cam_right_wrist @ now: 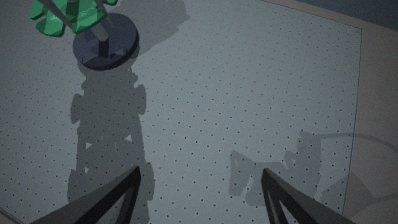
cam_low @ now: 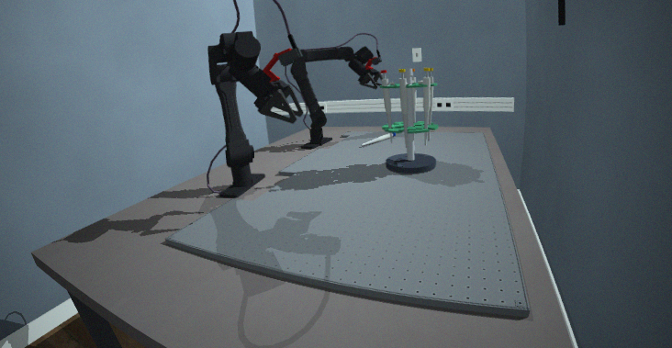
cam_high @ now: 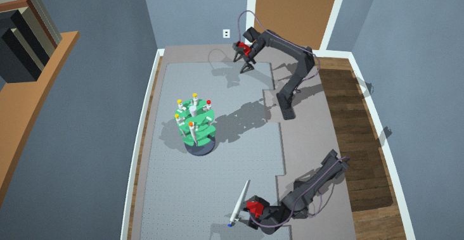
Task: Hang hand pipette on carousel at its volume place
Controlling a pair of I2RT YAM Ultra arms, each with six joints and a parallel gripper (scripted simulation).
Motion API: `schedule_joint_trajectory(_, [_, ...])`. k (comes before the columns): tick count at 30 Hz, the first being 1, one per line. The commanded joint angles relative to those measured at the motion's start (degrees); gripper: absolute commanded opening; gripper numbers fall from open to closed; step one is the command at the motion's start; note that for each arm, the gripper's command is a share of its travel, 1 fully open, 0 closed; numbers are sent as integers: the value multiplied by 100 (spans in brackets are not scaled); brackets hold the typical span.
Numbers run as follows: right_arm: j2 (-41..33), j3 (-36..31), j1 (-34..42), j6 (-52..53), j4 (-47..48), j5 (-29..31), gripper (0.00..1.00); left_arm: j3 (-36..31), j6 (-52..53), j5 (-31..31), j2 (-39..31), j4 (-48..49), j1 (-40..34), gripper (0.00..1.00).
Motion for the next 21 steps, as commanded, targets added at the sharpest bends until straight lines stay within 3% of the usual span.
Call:
schedule_joint_trajectory(1, [1, 140, -48, -28, 82, -121, 100, -383, -481, -187, -276, -167, -339, 49])
schedule_joint_trajectory(7, [1, 140, -48, -28, 82, -121, 100, -1432, -2468, -223, -1041, 1014, -1114, 49])
schedule_joint_trajectory(16, [1, 140, -48, -28, 82, -121, 100, -1784, -3129, -782, -1421, 1516, -1575, 49])
schedule_joint_trajectory(21, [1, 140, -48, -28, 82, -121, 100, -2511, -4778, -1111, -1886, 2362, -2403, 49])
